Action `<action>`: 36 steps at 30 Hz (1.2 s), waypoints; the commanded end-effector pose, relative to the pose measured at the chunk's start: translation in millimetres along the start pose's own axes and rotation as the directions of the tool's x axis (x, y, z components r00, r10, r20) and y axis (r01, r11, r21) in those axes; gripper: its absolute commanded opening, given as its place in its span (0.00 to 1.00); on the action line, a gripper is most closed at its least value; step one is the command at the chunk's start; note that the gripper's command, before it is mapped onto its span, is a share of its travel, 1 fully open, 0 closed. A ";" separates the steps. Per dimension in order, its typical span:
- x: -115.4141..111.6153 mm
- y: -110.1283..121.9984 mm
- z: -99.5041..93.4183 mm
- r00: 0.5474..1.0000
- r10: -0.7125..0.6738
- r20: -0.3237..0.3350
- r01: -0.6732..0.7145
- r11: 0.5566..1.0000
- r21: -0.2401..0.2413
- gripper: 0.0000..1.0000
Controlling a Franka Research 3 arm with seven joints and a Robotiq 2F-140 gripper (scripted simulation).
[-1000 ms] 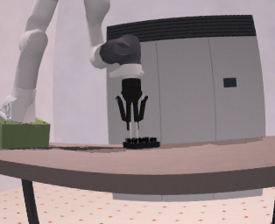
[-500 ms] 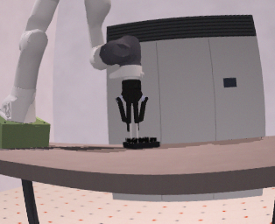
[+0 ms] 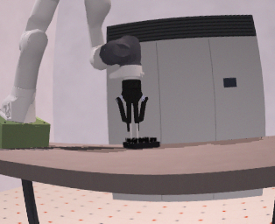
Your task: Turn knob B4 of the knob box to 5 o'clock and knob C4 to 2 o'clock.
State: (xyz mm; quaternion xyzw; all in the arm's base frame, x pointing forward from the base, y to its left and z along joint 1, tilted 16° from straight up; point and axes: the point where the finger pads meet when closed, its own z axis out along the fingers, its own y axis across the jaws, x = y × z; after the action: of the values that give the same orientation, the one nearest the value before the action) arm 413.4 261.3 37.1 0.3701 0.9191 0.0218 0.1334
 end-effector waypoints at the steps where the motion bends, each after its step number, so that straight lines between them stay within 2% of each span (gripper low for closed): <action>1: 0.0 1.1 0.1 1.000 -0.004 -0.001 0.004 1.000 -0.002 0.12; 15: 0.0 1.1 0.1 1.000 -0.004 -0.001 0.004 1.000 -0.002 0.12; 16: 0.0 1.1 0.1 1.000 -0.004 -0.001 0.004 1.000 -0.002 0.05; 36: 0.0 1.1 0.1 1.000 -0.004 -0.001 0.004 1.000 -0.002 0.05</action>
State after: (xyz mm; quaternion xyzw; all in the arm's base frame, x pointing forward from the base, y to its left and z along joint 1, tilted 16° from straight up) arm 413.5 261.4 37.2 0.3700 0.9191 0.0219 0.1334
